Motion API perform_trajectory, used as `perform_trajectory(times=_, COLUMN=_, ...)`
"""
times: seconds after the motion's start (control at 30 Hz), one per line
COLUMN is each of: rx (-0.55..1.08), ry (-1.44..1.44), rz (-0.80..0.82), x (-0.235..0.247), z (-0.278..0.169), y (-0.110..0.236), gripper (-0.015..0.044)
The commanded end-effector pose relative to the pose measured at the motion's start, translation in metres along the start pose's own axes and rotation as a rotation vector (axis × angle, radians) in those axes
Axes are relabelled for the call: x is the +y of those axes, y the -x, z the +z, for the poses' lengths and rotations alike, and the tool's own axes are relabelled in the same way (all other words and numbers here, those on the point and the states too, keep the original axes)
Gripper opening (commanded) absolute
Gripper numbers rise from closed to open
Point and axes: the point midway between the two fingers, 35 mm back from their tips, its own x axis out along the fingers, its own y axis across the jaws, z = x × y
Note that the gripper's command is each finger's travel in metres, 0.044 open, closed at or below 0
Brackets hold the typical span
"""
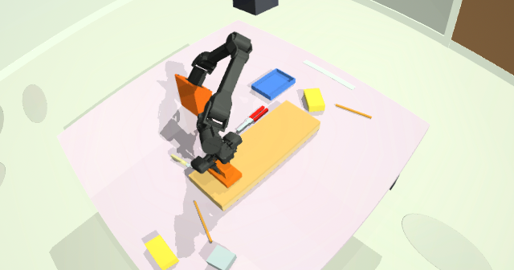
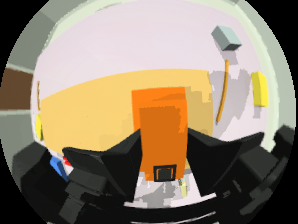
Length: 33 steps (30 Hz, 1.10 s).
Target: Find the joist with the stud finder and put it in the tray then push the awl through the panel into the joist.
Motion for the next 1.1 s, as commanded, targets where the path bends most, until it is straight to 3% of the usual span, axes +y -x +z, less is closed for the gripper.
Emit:
perform_trajectory(times=0.0, rx=0.000, ry=-0.001, rz=-0.004, x=-0.013, z=-0.001, y=0.001, gripper=0.0000)
perform_trajectory(times=0.3, rx=-0.001, ry=0.000, rz=-0.006, x=-0.037, z=-0.001, y=0.001, gripper=0.0000)
perform_trajectory(times=0.7, rx=-0.002, ry=-0.001, rz=-0.005, x=-0.033, z=0.001, y=0.004, gripper=0.0000)
perform_trajectory(times=1.07, rx=0.000, ry=-0.001, rz=-0.012, x=-0.039, z=0.020, y=0.063, gripper=0.0000)
